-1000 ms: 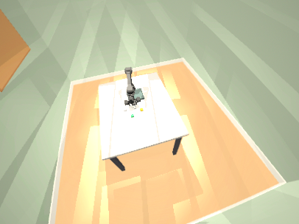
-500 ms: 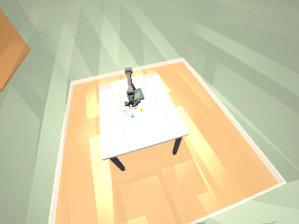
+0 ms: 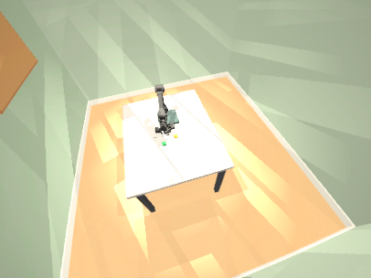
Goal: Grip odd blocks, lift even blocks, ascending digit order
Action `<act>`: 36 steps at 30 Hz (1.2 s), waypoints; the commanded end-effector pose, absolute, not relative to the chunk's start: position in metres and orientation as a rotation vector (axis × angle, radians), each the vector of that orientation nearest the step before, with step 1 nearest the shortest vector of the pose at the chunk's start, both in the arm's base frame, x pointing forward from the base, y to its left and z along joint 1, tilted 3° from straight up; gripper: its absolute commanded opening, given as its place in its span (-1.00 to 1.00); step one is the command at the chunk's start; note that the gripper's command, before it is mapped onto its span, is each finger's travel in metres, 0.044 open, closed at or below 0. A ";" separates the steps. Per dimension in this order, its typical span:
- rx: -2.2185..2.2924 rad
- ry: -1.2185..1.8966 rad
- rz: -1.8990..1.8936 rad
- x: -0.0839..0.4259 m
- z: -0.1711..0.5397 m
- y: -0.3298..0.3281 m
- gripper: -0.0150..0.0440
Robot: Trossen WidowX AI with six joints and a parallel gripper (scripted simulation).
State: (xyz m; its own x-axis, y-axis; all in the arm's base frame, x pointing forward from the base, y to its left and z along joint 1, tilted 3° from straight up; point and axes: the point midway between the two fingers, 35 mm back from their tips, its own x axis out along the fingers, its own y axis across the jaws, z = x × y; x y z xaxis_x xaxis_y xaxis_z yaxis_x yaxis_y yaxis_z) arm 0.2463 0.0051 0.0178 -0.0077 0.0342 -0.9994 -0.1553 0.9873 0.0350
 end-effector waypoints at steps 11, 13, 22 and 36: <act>-0.092 1.575 0.147 0.246 0.016 0.005 -0.08; -0.092 1.575 0.147 0.246 0.016 0.005 -0.08; -0.092 1.575 0.147 0.246 0.016 0.005 -0.08; -0.092 1.575 0.147 0.246 0.016 0.005 0.18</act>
